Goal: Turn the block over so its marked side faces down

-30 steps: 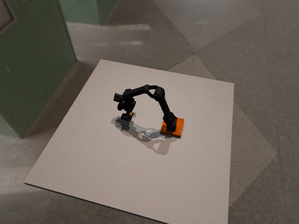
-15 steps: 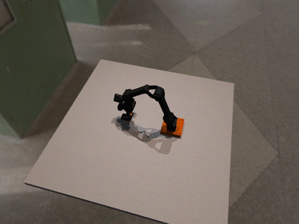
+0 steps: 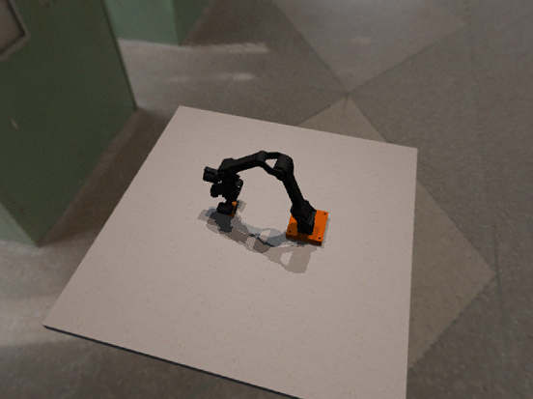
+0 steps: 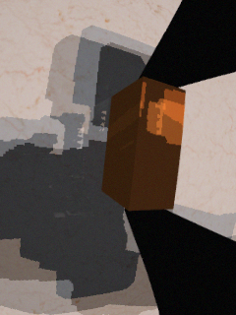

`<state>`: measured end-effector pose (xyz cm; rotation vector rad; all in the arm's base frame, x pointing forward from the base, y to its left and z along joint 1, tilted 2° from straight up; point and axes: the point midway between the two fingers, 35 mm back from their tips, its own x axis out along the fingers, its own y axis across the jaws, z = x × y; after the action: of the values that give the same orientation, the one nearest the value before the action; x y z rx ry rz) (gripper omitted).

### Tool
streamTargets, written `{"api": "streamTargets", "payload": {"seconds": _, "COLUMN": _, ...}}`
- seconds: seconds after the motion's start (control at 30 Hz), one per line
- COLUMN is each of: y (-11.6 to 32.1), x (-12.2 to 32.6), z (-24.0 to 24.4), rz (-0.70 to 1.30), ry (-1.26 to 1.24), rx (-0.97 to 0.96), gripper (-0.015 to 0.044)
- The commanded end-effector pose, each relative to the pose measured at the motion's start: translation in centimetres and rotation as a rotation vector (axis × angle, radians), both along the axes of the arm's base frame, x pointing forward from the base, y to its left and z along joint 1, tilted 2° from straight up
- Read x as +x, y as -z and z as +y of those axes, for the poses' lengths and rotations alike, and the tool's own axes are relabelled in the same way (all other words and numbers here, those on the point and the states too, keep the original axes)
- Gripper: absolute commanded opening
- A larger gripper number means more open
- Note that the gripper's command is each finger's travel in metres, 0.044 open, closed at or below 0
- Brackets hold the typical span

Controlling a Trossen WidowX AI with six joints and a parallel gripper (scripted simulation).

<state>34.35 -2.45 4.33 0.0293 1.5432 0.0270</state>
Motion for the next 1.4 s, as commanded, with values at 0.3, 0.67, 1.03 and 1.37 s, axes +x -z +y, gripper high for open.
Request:
{"api": "streamTargets", "payload": {"seconds": 0.3, "y": -2.3, "x": 0.3, "z": -0.2, "rz": -0.041, "ry": 0.005, "rx": -0.005, "gripper": 0.0}}
{"api": "streamTargets", "payload": {"seconds": 0.67, "y": -1.5, "x": 0.5, "z": -0.2, "rz": -0.211, "ry": 0.014, "rx": -0.004, "gripper": 0.0}}
{"api": "streamTargets", "payload": {"seconds": 1.03, "y": -1.1, "x": 0.4, "z": -0.2, "rz": -0.381, "ry": 0.02, "rx": -0.005, "gripper": 0.0}}
{"api": "streamTargets", "payload": {"seconds": 1.37, "y": -1.0, "x": 0.0, "z": -0.2, "rz": -0.535, "ry": 0.022, "rx": -0.006, "gripper": 0.0}}
